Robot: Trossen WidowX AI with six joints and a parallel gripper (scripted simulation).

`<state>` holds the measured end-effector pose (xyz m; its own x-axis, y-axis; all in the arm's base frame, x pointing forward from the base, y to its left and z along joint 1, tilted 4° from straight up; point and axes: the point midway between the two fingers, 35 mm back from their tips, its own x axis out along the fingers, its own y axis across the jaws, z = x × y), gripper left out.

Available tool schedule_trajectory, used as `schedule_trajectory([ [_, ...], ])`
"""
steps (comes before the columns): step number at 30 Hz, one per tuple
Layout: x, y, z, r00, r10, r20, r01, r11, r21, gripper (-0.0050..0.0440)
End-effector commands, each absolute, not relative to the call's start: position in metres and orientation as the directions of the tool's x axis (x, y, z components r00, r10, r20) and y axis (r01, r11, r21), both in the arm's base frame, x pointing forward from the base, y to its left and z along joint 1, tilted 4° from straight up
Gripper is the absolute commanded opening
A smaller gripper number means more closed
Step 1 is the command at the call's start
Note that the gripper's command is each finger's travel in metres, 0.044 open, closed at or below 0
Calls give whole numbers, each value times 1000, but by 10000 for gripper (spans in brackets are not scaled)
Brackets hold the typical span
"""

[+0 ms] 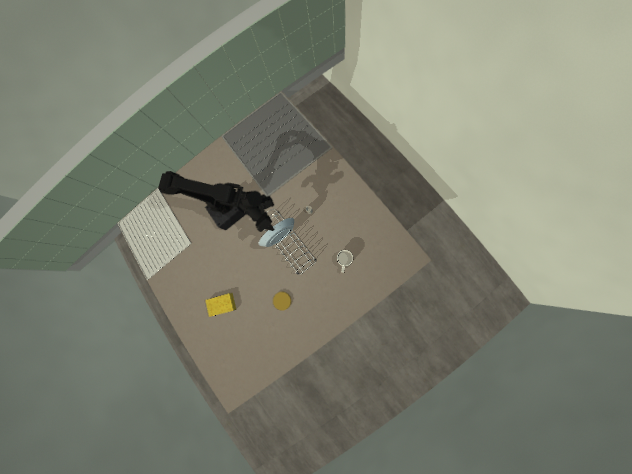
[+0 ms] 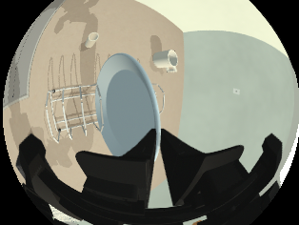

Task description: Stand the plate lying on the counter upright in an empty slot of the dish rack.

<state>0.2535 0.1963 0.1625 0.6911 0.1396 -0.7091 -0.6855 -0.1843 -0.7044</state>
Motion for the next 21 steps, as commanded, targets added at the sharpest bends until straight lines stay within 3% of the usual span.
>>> schedule_trajectory([
  [1,254,196,165,702,148,-697,-675,-177,-717,0],
  [21,254,195,154,701,148,-697,-675,-177,-716,0],
])
